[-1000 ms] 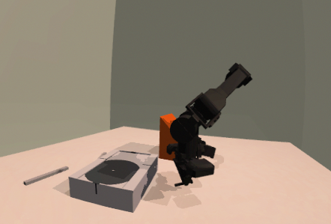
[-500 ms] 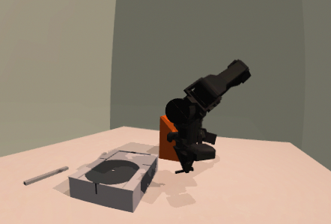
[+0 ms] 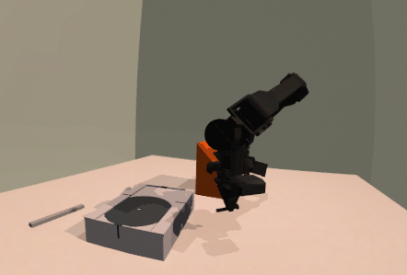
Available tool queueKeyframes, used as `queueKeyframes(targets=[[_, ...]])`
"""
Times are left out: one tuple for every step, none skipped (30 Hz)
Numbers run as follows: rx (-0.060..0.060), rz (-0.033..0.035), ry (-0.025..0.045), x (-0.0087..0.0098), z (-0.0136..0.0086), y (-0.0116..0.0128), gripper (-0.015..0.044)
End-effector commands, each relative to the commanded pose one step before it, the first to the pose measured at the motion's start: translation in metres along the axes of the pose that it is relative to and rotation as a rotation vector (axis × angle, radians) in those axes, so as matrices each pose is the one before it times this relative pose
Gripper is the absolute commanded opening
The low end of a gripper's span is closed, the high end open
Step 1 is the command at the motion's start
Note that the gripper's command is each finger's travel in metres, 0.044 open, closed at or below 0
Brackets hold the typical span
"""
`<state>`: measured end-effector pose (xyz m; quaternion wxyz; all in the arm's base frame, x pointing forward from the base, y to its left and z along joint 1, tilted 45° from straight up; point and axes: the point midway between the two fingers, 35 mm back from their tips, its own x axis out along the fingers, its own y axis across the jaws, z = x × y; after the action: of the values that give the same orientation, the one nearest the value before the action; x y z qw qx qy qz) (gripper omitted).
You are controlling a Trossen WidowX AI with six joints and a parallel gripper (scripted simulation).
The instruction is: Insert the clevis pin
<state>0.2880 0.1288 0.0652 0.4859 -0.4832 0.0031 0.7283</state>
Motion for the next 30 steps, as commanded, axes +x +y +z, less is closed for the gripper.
queueKeyframes(targets=[[0.0226, 0.00237, -0.00690, 0.00777, 0.00057, 0.00085, 0.0000], [0.0025, -0.00005, -0.00006, 0.00165, -0.00006, -0.00003, 0.0000], [0.0021, -0.00005, -0.00006, 0.00165, -0.00003, -0.00002, 0.0000], [0.0017, -0.00005, -0.00006, 0.00166, -0.00001, -0.00001, 0.0000], [0.0017, -0.00006, -0.00008, 0.00165, 0.00000, -0.00001, 0.0000], [0.0013, -0.00006, -0.00007, 0.00166, 0.00002, 0.00000, 0.0000], [0.0010, -0.00005, -0.00007, 0.00166, 0.00004, 0.00000, 0.0000], [0.0008, -0.00005, -0.00007, 0.00166, 0.00005, 0.00001, 0.0000], [0.0006, -0.00005, -0.00007, 0.00166, 0.00007, 0.00001, 0.0000], [0.0005, -0.00005, -0.00007, 0.00166, 0.00007, 0.00001, 0.0000], [0.0004, -0.00005, -0.00007, 0.00166, 0.00008, 0.00002, 0.0000], [0.0003, -0.00005, -0.00007, 0.00166, 0.00008, 0.00002, 0.0000], [0.0002, -0.00005, -0.00007, 0.00166, 0.00009, 0.00002, 0.0000], [0.0002, -0.00005, -0.00007, 0.00167, 0.00009, 0.00002, 0.0000], [0.0001, -0.00005, -0.00008, 0.00167, 0.00009, 0.00002, 0.0000], [0.0001, -0.00005, -0.00008, 0.00167, 0.00010, 0.00002, 0.0000], [0.0001, -0.00005, -0.00008, 0.00167, 0.00010, 0.00002, 0.0000], [0.0001, -0.00005, -0.00008, 0.00167, 0.00010, 0.00002, 0.0000], [0.0001, -0.00005, -0.00008, 0.00167, 0.00010, 0.00002, 0.0000], [0.0000, -0.00005, -0.00008, 0.00167, 0.00010, 0.00003, 0.0000], [0.0000, -0.00005, -0.00008, 0.00167, 0.00010, 0.00003, 0.0000], [0.0000, -0.00005, -0.00008, 0.00167, 0.00010, 0.00003, 0.0000], [0.0000, -0.00004, -0.00008, 0.00167, 0.00010, 0.00003, 0.0000], [0.0000, -0.00004, -0.00008, 0.00167, 0.00010, 0.00003, 0.0000], [0.0000, -0.00004, -0.00008, 0.00167, 0.00010, 0.00003, 0.0000], [0.0000, -0.00004, -0.00008, 0.00167, 0.00010, 0.00003, 0.0000], [0.0000, -0.00004, -0.00008, 0.00167, 0.00010, 0.00003, 0.0000], [0.0000, -0.00004, -0.00008, 0.00167, 0.00010, 0.00003, 0.0000], [0.0000, -0.00004, -0.00008, 0.00167, 0.00010, 0.00003, 0.0000], [0.0000, -0.00004, -0.00008, 0.00167, 0.00010, 0.00003, 0.0000]])
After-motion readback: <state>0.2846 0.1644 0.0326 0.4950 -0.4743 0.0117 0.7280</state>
